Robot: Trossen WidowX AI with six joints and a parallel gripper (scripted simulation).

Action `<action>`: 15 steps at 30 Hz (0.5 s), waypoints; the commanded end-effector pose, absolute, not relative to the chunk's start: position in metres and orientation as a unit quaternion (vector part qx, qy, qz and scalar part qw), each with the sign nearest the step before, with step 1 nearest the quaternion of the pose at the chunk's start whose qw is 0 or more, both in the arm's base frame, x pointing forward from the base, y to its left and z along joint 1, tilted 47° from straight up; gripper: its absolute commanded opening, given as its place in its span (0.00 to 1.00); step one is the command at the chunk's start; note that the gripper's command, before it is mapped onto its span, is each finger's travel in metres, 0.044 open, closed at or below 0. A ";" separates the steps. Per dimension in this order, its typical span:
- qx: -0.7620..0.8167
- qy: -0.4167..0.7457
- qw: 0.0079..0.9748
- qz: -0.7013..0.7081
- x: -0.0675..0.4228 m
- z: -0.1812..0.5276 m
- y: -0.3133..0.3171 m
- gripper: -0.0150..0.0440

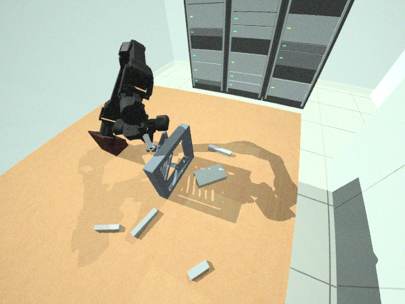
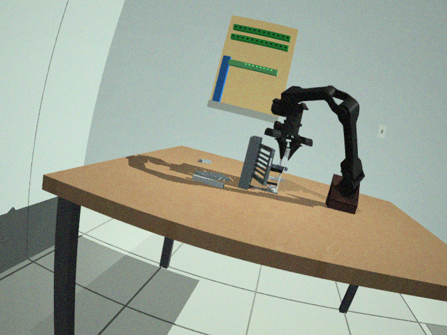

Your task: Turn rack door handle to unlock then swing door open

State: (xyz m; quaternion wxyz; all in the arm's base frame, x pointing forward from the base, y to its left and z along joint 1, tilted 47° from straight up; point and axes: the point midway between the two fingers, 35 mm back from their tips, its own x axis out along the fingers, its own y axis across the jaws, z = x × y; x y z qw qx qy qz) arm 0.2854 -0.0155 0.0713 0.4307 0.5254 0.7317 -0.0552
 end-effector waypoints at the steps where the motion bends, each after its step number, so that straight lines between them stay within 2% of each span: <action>1: 0.504 0.731 0.459 -0.018 0.282 0.067 -0.020 0.27; 15: 0.455 0.730 0.508 0.055 0.267 0.050 -0.037 0.27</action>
